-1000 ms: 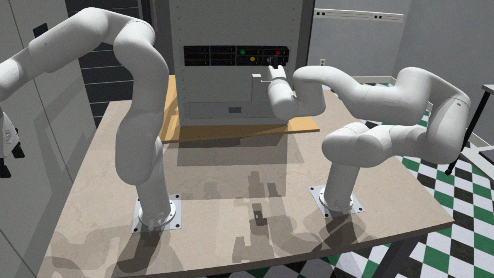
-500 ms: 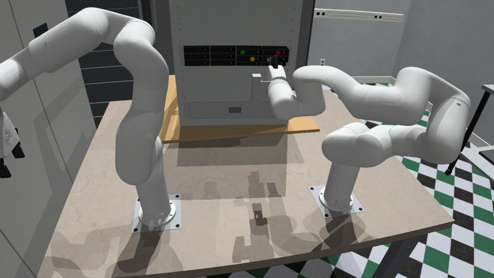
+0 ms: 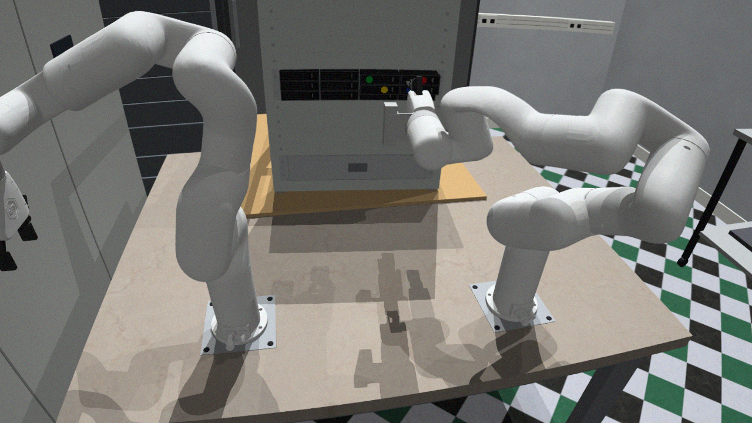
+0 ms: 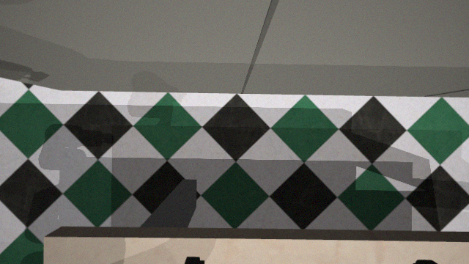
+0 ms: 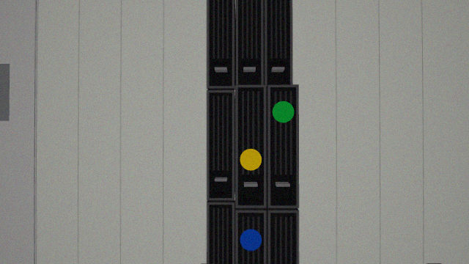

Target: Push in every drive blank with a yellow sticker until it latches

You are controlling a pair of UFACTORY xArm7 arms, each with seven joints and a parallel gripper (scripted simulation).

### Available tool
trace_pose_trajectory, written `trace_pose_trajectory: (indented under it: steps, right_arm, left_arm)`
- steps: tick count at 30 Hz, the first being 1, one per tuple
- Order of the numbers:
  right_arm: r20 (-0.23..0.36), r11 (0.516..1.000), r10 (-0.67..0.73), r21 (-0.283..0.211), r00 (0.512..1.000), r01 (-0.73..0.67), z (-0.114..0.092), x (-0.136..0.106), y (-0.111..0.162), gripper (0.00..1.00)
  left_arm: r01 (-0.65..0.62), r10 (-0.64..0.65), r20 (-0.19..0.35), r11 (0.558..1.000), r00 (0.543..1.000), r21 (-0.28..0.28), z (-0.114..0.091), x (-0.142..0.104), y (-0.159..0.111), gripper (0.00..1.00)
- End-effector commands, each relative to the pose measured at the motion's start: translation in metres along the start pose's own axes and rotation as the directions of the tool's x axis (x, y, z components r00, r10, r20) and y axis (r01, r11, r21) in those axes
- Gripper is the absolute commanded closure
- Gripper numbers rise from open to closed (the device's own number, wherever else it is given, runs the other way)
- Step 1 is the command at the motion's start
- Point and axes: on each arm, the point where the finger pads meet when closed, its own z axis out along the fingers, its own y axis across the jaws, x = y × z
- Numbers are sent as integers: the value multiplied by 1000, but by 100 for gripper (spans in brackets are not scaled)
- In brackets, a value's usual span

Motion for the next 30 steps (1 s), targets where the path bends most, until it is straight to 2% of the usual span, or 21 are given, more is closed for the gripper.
trace_pose_trajectory:
  steps: [1,4,6,12,17,21,30]
  right_arm:
    - [-5,1000,3,-6,1000,-3,32,2,10,0]
    - [-5,1000,3,-6,1000,-3,49,1,14,0]
    - [-5,1000,3,-6,1000,-3,49,1,14,0]
    - [-5,1000,3,-6,1000,-3,82,0,23,0]
    - [-5,1000,3,-6,1000,-3,100,-1,28,0]
    - [-5,1000,3,-6,1000,-3,107,-2,29,0]
    - [-5,1000,3,-6,1000,-3,108,-2,30,0]
  left_arm:
    - [0,0,-5,1000,1000,0,-2,1,0,0]
    - [0,0,-5,1000,1000,0,-2,1,0,0]
    - [0,0,-5,1000,1000,0,-2,1,0,0]
    - [0,0,-5,1000,1000,0,-2,1,0,0]
    - [0,0,-5,1000,1000,0,-2,1,0,0]
    - [0,0,-5,1000,1000,0,-2,1,0,0]
    - [0,0,-5,1000,1000,0,-2,1,0,0]
